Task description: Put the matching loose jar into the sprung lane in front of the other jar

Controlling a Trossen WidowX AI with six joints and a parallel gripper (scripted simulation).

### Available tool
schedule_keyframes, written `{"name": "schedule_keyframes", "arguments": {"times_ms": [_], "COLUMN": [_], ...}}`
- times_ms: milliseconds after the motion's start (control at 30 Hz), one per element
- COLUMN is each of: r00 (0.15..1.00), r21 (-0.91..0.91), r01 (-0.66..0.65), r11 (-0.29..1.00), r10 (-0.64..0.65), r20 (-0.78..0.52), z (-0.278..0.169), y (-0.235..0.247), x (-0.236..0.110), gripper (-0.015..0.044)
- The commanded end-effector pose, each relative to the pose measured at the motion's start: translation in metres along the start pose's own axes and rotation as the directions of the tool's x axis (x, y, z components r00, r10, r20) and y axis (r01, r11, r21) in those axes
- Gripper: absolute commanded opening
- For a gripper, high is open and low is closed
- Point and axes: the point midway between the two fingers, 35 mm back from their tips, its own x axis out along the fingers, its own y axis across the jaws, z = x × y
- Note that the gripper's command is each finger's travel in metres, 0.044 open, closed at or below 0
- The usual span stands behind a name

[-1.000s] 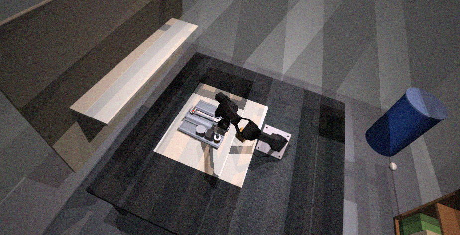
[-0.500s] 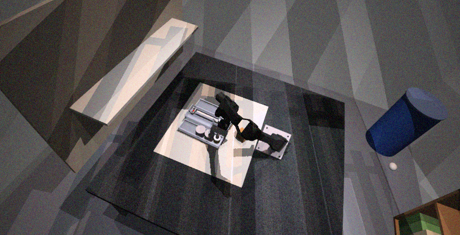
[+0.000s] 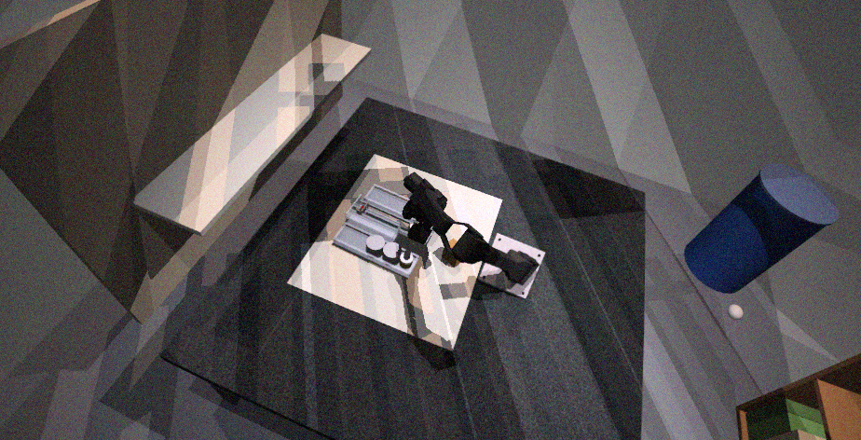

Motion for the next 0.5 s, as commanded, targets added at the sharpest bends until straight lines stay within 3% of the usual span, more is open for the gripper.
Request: {"name": "schedule_keyframes", "arguments": {"times_ms": [0, 133, 467], "r00": [1.0, 1.0, 1.0], "r21": [-0.004, -0.004, -0.004], "r01": [-0.002, -0.002, -0.001], "r11": [1.0, 1.0, 1.0], "r10": [0.002, 0.002, 0.001], "r20": [0.0, 0.0, 0.0], "z": [0.0, 0.0, 0.0], "y": [0.0, 0.0, 0.0], "x": [0.0, 0.0, -0.019], "gripper": [0.0157, 0.0263, 0.027]}}
